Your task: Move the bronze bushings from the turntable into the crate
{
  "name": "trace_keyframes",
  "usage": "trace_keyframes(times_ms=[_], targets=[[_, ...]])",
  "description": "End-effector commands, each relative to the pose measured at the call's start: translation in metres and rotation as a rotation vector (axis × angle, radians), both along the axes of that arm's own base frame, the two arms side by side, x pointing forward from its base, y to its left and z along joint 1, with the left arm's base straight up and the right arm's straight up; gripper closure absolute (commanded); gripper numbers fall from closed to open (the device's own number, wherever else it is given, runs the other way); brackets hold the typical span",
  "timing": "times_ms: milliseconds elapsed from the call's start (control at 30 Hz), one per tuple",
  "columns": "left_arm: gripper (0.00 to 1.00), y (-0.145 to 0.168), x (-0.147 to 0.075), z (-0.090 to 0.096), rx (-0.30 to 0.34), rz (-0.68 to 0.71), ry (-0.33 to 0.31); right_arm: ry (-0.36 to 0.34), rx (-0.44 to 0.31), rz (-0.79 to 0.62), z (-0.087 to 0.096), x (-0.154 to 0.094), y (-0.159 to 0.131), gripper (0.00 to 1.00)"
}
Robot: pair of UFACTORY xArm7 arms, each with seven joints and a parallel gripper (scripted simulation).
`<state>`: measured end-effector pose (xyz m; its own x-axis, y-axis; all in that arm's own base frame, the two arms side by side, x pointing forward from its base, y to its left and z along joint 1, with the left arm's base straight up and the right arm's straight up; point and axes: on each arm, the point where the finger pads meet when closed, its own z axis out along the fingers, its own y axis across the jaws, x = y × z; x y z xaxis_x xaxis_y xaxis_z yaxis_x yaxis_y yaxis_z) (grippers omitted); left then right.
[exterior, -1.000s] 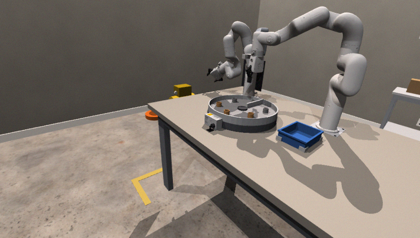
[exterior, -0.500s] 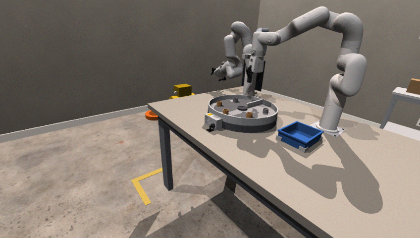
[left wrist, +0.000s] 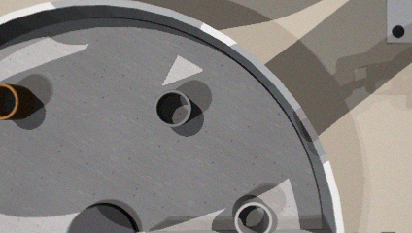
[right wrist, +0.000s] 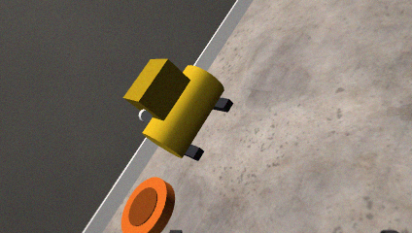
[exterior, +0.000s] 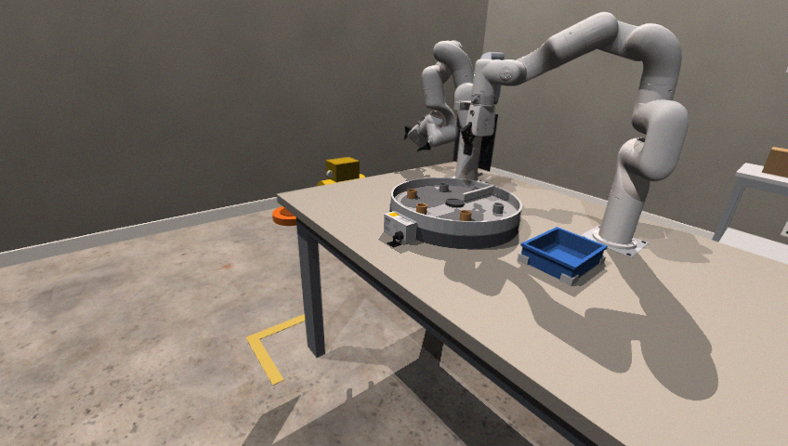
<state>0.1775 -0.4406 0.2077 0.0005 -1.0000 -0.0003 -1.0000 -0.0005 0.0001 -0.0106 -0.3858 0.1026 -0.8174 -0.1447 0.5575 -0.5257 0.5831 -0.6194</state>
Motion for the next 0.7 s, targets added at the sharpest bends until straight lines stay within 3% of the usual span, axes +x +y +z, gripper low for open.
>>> trace_keyframes(times_ms=[0, 267, 667], targets=[[0.00, -0.001, 0.000, 0.002, -0.004, 0.000, -0.002, -0.001, -0.003, -0.014, 0.001, -0.005, -0.001, 0.00], [0.00, -0.001, 0.000, 0.002, -0.004, 0.000, -0.002, 0.000, -0.007, -0.016, 0.002, -0.006, -0.001, 0.00], [0.00, -0.001, 0.000, 0.002, -0.004, 0.000, -0.002, 0.014, -0.125, -0.076, 0.049, -0.032, -0.016, 0.00]])
